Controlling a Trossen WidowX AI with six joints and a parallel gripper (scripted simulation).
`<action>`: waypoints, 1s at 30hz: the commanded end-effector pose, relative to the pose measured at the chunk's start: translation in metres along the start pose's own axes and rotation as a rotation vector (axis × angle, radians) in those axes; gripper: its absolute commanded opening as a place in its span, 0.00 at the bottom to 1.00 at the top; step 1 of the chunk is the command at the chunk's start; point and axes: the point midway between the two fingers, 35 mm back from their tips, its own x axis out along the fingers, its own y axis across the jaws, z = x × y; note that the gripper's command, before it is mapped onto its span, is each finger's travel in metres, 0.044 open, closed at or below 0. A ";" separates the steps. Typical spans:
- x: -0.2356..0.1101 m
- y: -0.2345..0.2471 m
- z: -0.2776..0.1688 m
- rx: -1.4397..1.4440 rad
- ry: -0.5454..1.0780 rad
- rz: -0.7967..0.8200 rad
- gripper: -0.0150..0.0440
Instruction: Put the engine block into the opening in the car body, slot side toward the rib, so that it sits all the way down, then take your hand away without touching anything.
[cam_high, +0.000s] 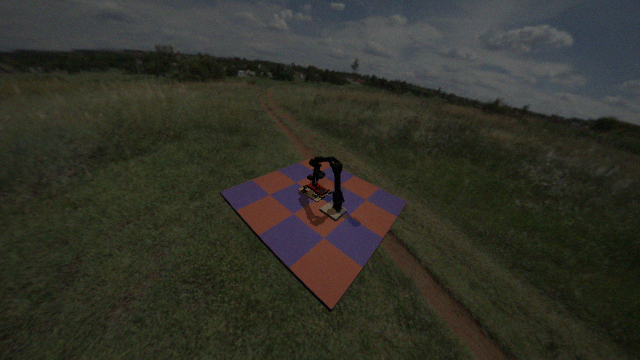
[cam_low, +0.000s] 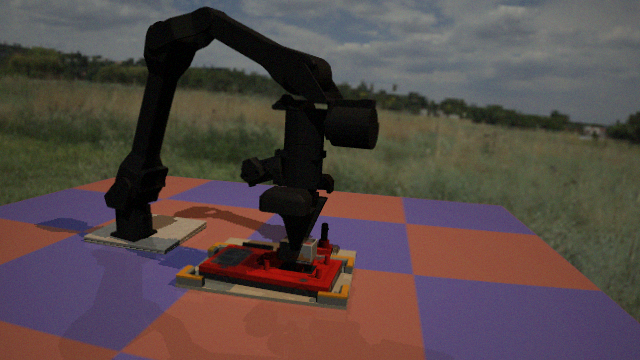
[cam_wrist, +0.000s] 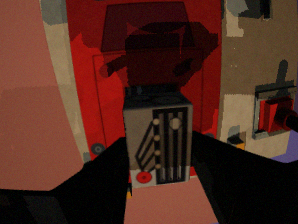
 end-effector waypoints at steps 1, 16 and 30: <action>0.001 -0.001 0.000 -0.001 0.001 -0.003 0.52; 0.003 -0.001 0.000 -0.008 0.001 -0.003 0.52; 0.005 -0.001 0.000 -0.008 0.001 -0.003 0.52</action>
